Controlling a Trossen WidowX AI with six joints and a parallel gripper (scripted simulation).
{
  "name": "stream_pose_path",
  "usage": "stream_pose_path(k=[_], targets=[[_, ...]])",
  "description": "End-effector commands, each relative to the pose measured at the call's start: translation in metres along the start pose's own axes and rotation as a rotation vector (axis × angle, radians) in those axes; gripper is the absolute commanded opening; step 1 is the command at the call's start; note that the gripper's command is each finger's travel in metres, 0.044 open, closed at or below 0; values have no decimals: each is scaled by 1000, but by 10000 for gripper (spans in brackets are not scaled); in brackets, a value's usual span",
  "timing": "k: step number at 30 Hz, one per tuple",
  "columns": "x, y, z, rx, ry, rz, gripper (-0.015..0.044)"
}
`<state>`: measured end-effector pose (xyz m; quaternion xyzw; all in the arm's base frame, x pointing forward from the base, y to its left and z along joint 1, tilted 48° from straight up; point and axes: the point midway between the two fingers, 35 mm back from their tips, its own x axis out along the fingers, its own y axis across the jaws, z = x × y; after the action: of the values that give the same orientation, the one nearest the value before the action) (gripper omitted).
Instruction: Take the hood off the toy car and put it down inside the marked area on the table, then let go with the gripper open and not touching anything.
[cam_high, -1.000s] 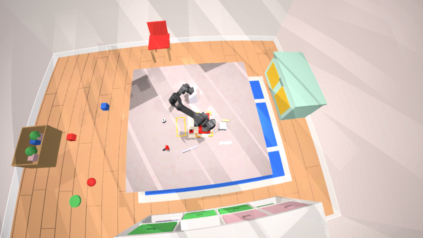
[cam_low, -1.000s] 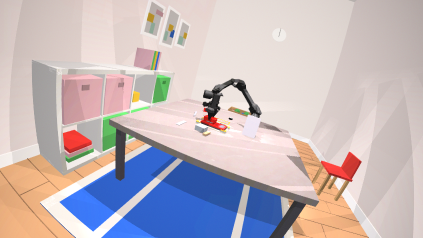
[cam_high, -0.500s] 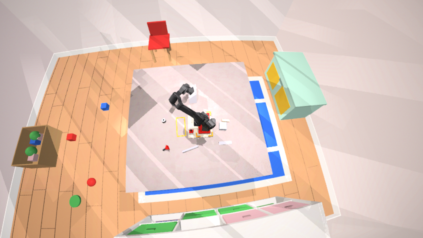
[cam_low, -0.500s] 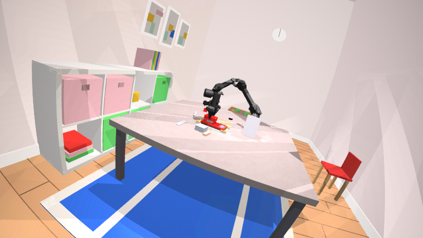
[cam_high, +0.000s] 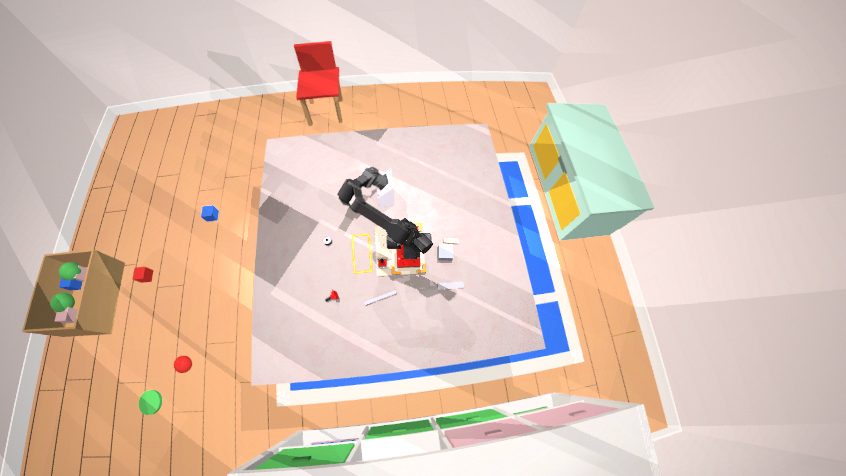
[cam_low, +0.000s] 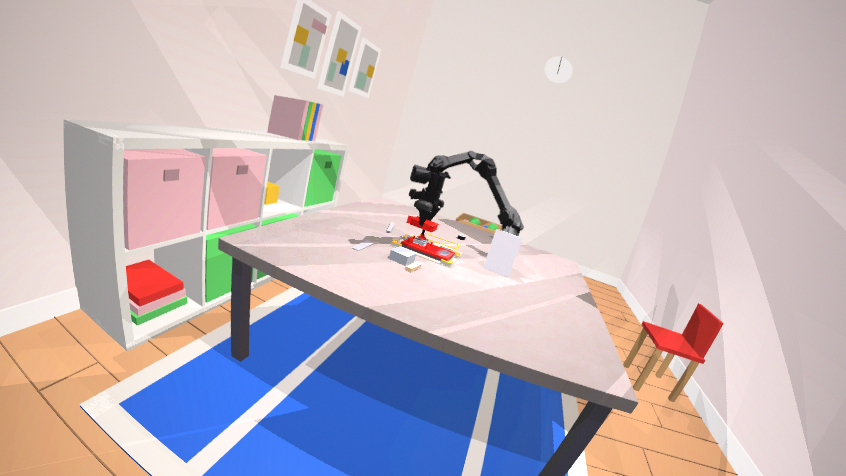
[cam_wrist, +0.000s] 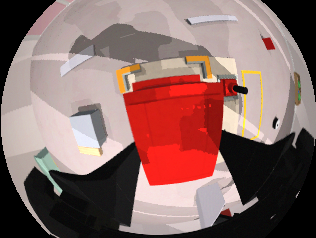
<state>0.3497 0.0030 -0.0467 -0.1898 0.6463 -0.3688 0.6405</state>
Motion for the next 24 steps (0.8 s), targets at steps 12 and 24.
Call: stream_pose_path(k=[12, 24], targets=[[-2, -78, 10, -5, 13, 2, 0], [-4, -145, 4, -3, 14, -1, 0]])
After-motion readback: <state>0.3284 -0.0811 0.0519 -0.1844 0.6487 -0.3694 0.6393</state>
